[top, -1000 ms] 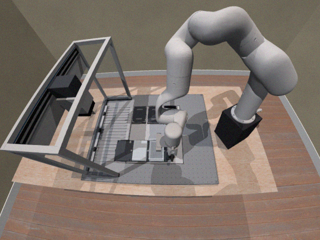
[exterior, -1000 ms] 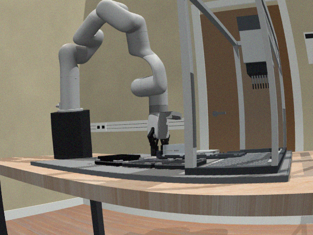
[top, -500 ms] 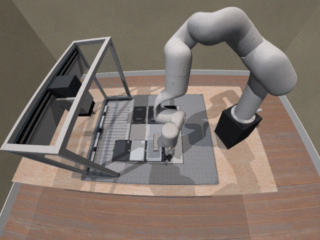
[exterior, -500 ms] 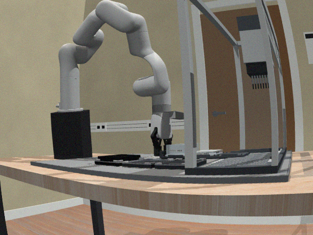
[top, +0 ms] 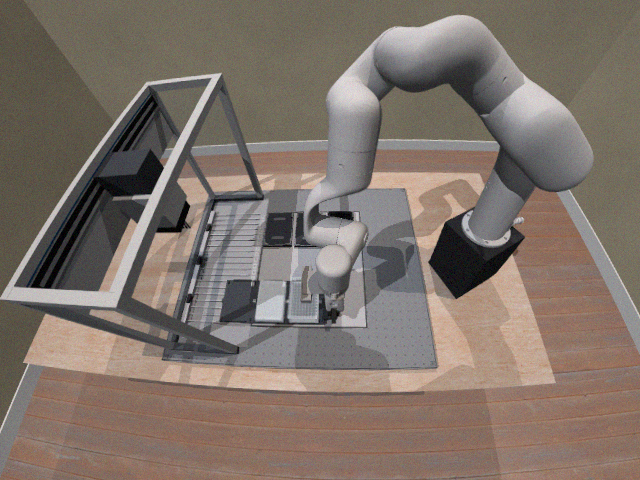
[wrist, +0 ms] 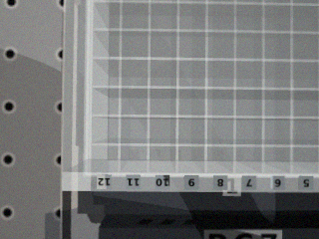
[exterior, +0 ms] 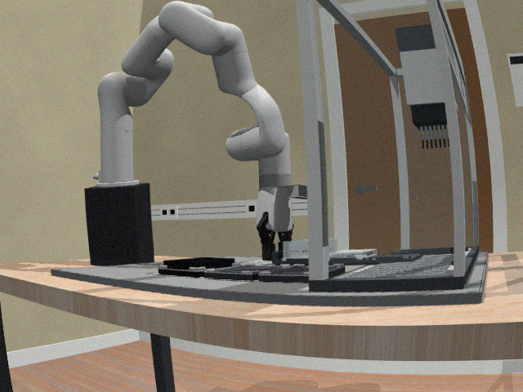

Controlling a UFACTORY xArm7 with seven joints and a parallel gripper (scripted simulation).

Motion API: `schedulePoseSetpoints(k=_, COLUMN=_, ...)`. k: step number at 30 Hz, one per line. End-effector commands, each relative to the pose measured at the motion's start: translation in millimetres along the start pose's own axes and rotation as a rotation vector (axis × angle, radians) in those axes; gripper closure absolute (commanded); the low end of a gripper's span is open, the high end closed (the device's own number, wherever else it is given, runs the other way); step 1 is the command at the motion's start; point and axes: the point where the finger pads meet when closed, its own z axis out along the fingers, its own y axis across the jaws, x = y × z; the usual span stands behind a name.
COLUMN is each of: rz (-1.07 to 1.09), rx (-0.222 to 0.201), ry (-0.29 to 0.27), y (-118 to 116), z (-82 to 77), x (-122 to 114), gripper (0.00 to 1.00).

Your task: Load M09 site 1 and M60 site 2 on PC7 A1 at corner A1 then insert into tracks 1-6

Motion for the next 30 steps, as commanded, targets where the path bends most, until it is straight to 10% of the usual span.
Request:
schedulePoseSetpoints(k=1, rz=0.000, rx=0.001, ry=0.003, y=-1, z=-1.2, x=6, gripper=0.18)
schedulePoseSetpoints(k=30, rz=0.000, rx=0.001, ry=0.003, y=-1, z=-1.3, x=33, gripper=0.18)
